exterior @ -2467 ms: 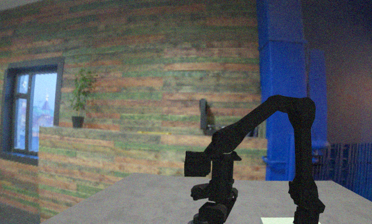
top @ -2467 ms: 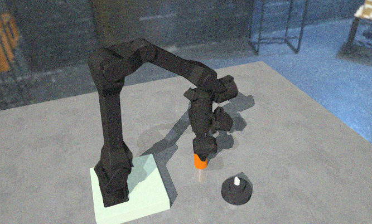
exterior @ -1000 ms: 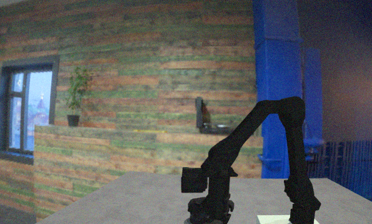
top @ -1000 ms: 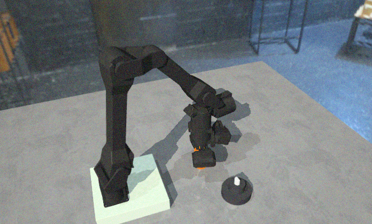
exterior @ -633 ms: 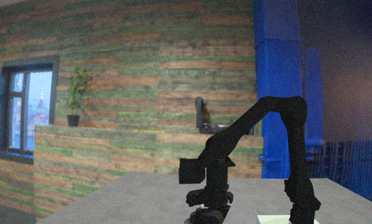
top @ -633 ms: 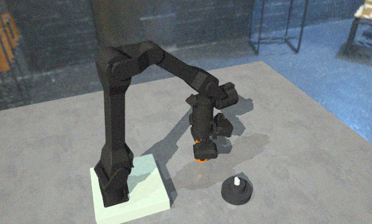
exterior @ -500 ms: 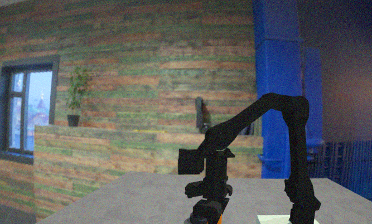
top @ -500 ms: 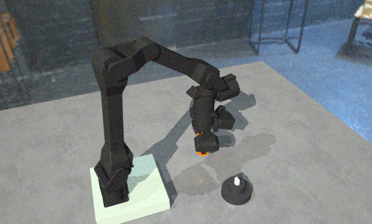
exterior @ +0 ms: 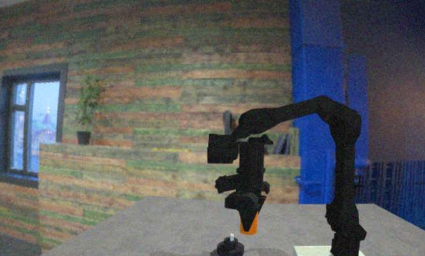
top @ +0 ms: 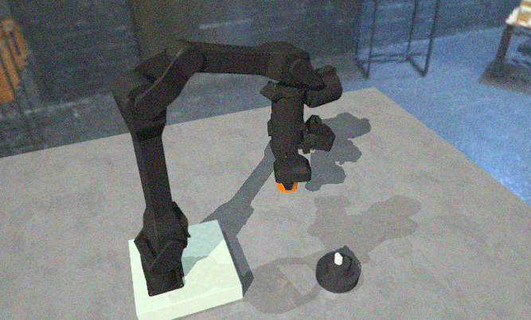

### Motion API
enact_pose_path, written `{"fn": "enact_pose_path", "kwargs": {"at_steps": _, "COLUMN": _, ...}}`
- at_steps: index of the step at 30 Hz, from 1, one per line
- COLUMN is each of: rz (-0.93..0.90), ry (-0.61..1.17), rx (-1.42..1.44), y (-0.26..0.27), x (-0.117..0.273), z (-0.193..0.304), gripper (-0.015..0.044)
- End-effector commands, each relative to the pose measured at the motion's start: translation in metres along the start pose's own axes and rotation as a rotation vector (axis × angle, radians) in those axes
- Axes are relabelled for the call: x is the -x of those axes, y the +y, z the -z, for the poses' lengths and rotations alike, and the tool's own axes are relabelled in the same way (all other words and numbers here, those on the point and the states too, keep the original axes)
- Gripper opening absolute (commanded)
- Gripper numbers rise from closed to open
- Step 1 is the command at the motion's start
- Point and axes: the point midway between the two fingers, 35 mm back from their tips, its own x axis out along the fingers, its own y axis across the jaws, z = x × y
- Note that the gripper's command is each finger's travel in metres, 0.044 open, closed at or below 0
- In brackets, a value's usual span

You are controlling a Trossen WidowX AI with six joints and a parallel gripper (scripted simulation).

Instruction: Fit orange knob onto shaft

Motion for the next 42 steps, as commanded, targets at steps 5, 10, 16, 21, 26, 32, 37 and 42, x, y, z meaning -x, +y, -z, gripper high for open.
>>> {"fn": "enact_pose_path", "kwargs": {"at_steps": 5, "rz": -0.060, "ry": 0.000, "rx": -0.001, "y": 0.000, "x": 0.008, "z": 0.001, "gripper": 0.0000}}
{"fn": "enact_pose_path", "kwargs": {"at_steps": 10, "rz": -0.179, "ry": 0.001, "rx": 0.000, "y": 0.000, "x": 0.018, "z": 0.002, "gripper": 0.0000}}
{"fn": "enact_pose_path", "kwargs": {"at_steps": 16, "rz": -0.308, "ry": 0.001, "rx": 0.000, "y": 0.001, "x": 0.031, "z": 0.004, "gripper": 0.0000}}
{"fn": "enact_pose_path", "kwargs": {"at_steps": 21, "rz": -0.416, "ry": 0.001, "rx": 0.000, "y": 0.001, "x": 0.042, "z": 0.005, "gripper": 0.0000}}
{"fn": "enact_pose_path", "kwargs": {"at_steps": 26, "rz": -0.524, "ry": 0.001, "rx": 0.000, "y": 0.002, "x": 0.052, "z": 0.006, "gripper": 0.0000}}
{"fn": "enact_pose_path", "kwargs": {"at_steps": 32, "rz": -0.653, "ry": 0.001, "rx": 0.000, "y": 0.003, "x": 0.064, "z": 0.008, "gripper": 0.0000}}
{"fn": "enact_pose_path", "kwargs": {"at_steps": 37, "rz": -0.761, "ry": 0.001, "rx": 0.000, "y": 0.003, "x": 0.074, "z": 0.009, "gripper": 0.0000}}
{"fn": "enact_pose_path", "kwargs": {"at_steps": 42, "rz": -0.869, "ry": 0.001, "rx": 0.000, "y": 0.004, "x": 0.084, "z": 0.011, "gripper": 0.0000}}
